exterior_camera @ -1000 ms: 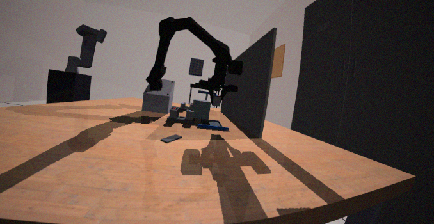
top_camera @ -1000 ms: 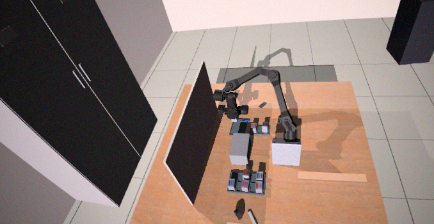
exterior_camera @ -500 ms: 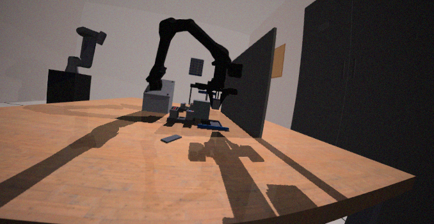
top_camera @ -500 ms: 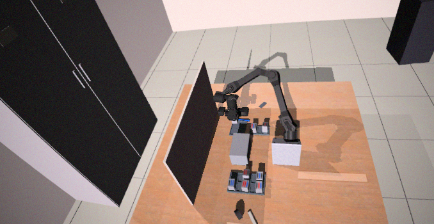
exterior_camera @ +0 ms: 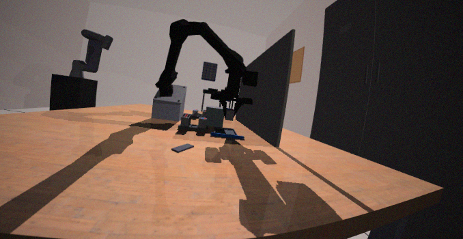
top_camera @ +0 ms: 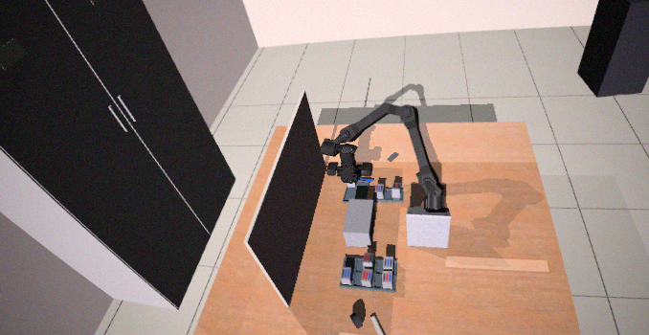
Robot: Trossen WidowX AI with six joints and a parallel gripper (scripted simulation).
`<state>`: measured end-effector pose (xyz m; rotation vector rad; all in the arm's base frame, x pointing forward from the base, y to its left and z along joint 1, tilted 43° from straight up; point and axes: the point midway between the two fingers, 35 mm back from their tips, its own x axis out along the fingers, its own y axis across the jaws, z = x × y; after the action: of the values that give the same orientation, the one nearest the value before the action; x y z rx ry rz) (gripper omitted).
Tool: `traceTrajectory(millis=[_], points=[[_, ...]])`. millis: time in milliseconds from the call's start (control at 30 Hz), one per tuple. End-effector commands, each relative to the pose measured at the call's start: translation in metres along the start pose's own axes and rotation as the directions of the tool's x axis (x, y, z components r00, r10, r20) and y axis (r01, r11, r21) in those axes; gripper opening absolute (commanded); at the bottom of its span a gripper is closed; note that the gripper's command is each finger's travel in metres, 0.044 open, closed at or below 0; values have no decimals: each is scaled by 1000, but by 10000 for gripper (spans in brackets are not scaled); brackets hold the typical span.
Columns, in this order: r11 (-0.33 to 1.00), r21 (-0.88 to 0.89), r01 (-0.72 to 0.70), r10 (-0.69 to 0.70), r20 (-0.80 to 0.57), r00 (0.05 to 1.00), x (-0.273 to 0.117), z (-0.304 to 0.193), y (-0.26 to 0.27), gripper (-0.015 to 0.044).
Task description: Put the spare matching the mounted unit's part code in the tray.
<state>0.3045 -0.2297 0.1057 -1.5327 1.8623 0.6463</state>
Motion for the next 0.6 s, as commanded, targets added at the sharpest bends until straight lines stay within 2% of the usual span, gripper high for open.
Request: traceTrajectory(millis=[0, 567], points=[[1000, -9, 2, -2, 4, 1000, 5, 1, 0, 0], [1000, -9, 2, -2, 1, 1000, 23, 1, 3, 0]])
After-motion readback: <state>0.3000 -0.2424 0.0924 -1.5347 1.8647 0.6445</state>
